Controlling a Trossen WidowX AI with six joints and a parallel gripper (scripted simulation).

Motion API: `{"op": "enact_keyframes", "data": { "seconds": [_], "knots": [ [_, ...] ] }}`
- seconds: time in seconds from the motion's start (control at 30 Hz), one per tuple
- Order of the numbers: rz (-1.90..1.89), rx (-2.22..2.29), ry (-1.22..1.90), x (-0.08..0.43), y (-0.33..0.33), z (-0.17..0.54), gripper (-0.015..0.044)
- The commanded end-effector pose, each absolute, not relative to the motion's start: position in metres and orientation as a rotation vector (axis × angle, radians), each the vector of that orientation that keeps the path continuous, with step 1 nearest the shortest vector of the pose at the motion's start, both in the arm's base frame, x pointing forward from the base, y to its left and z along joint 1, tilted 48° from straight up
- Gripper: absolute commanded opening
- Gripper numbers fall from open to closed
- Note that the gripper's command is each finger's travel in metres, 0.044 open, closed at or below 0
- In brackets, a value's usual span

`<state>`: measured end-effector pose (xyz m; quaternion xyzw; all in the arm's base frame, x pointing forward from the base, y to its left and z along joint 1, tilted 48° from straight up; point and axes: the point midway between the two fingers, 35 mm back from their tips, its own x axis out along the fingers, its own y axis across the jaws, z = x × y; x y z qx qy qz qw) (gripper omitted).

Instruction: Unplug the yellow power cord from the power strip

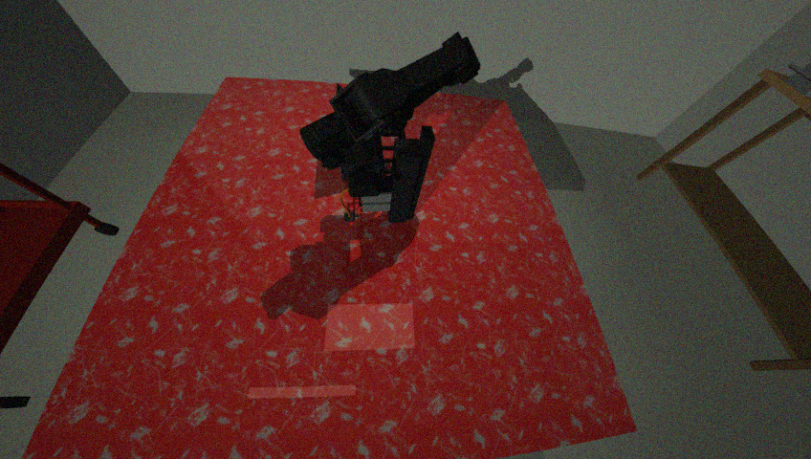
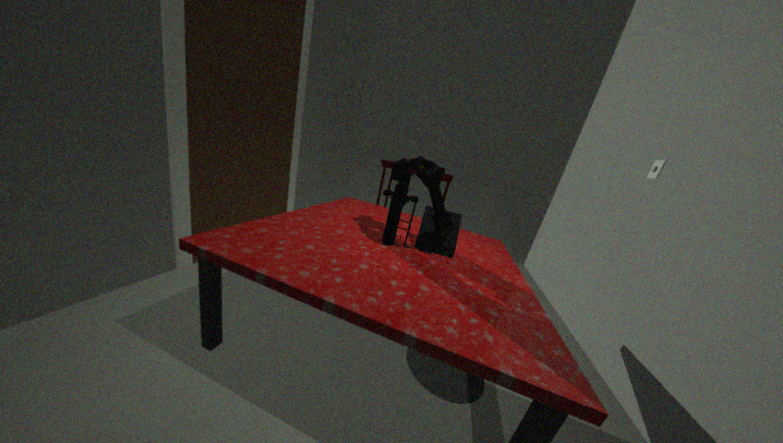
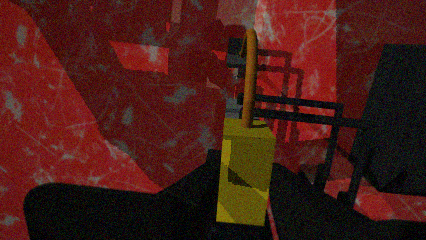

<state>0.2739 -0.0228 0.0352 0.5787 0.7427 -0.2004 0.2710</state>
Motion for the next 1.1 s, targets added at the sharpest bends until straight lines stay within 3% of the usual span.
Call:
{"op": "enact_keyframes", "data": {
  "seconds": [0.0, 0.17, 0.73, 1.07],
  "knots": [
    [-0.570, 1.534, 1.946, 0.281, -0.046, 0.020, 0.0000],
    [-0.571, 1.534, 1.946, 0.283, -0.052, 0.015, 0.0000],
    [-0.571, 1.538, 1.947, 0.288, -0.058, 0.008, 0.0440],
    [-0.571, 1.537, 1.945, 0.295, -0.091, -0.017, 0.0440]
  ]
}}
